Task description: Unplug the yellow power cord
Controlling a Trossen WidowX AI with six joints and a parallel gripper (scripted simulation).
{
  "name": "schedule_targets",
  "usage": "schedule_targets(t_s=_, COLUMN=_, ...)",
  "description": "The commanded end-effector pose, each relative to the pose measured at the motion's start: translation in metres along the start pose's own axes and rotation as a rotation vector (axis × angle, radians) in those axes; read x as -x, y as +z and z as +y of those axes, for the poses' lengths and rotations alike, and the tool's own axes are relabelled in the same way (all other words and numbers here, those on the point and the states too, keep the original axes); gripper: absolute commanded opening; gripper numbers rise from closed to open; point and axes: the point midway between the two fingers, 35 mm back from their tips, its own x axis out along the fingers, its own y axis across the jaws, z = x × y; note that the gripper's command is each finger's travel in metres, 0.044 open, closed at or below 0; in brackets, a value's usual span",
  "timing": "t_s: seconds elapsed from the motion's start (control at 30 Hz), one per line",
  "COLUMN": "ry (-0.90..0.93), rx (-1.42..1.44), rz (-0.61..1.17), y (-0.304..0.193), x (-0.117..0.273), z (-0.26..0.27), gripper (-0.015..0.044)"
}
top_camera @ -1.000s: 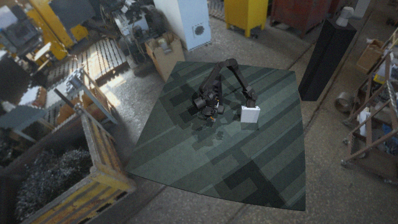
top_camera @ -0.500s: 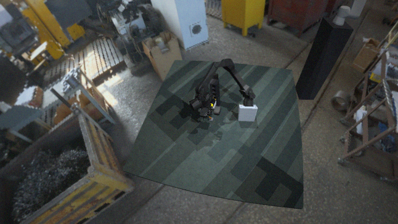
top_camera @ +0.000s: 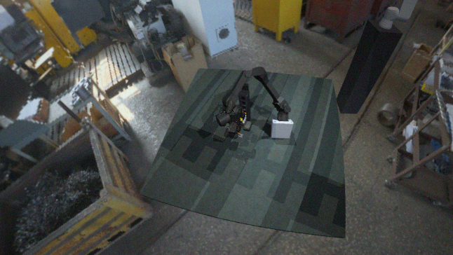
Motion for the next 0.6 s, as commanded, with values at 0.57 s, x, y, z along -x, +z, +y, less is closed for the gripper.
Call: schedule_targets(t_s=0.57, ry=0.004, rx=-0.004, rz=-0.002, y=0.0003, x=-0.0018, z=0.002, gripper=0.0)
